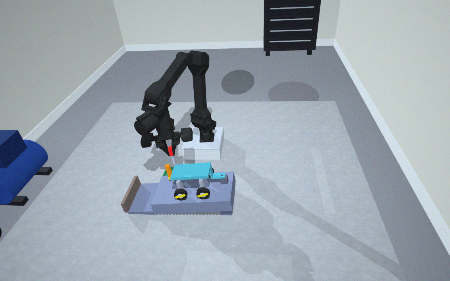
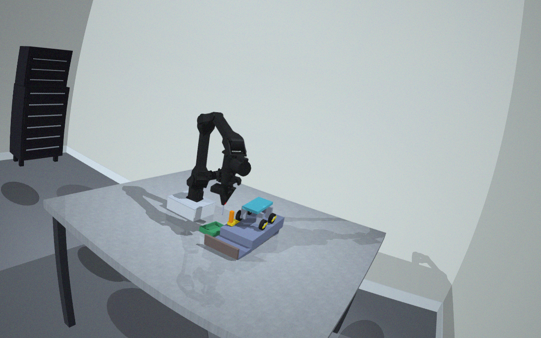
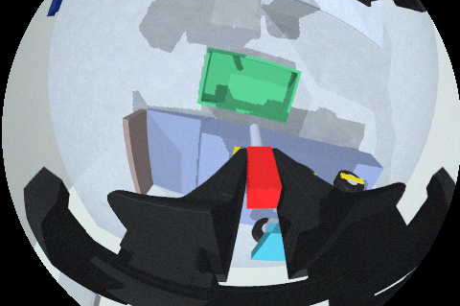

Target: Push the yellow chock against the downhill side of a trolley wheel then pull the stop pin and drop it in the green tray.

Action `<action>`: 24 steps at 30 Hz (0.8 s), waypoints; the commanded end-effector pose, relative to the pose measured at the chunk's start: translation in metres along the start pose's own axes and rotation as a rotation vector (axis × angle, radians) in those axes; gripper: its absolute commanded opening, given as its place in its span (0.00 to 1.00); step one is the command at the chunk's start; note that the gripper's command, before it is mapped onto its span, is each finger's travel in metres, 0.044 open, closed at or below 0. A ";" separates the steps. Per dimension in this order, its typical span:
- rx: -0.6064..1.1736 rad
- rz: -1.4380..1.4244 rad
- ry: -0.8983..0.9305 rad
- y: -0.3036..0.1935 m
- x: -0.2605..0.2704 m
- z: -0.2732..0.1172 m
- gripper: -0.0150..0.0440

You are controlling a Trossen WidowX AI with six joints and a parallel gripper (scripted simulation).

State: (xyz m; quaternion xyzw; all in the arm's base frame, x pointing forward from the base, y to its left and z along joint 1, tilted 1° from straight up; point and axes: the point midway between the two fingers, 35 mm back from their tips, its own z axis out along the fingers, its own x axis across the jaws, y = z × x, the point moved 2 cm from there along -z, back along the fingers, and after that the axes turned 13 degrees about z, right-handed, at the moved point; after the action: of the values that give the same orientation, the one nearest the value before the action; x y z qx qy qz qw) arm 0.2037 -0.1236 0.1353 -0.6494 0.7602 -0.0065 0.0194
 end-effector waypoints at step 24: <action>0.002 0.235 0.047 0.025 0.000 0.019 0.25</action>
State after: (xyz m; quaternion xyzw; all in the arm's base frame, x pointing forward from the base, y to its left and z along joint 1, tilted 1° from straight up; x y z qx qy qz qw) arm 0.1818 -0.1192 0.1166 -0.5594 0.8288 -0.0149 0.0035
